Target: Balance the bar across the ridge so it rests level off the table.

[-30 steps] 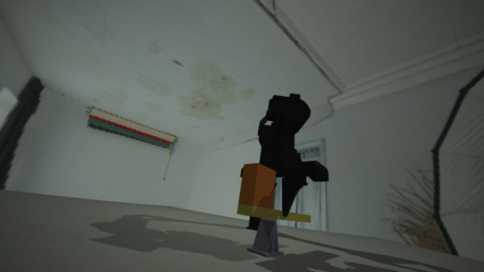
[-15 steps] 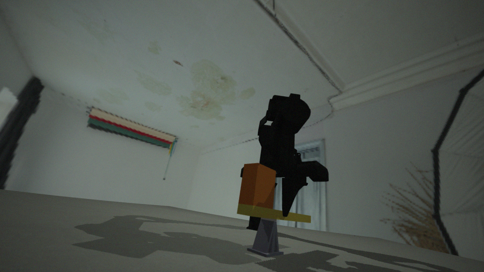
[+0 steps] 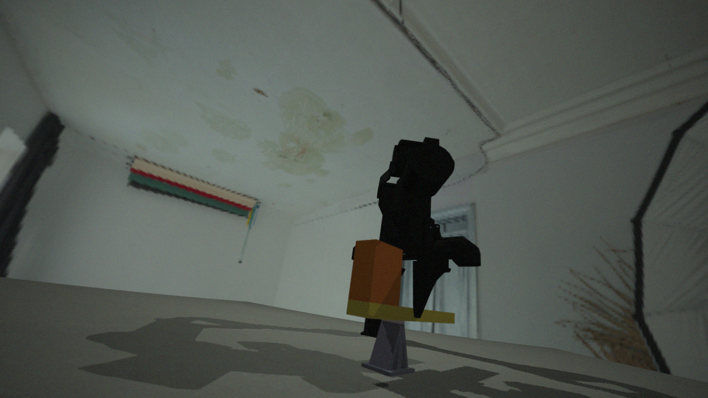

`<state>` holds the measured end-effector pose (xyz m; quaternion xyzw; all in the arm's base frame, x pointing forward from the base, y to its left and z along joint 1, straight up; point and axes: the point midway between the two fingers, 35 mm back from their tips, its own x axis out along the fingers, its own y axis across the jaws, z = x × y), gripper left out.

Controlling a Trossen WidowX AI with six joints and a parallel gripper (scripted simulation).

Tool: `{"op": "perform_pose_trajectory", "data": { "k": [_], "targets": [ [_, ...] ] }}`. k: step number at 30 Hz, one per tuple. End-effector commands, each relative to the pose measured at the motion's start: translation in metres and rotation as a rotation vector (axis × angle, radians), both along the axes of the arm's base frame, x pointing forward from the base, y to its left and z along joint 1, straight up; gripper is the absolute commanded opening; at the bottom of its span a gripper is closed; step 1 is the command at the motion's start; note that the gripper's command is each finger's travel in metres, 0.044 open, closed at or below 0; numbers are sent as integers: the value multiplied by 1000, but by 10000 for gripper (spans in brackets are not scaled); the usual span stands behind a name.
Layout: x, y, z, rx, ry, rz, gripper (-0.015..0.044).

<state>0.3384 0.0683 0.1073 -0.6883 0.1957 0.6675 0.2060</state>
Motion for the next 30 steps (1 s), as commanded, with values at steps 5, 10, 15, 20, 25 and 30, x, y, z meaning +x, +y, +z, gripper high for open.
{"op": "perform_pose_trajectory", "data": {
  "k": [5, 10, 15, 20, 25, 30],
  "targets": [
    [0, 0, 0, -1, 0, 0, 169],
    [0, 0, 0, -1, 0, 0, 170],
    [0, 0, 0, -1, 0, 0, 171],
    [0, 0, 0, -1, 0, 0, 172],
    [0, 0, 0, -1, 0, 0, 173],
    [0, 0, 0, -1, 0, 0, 185]
  ]
}}
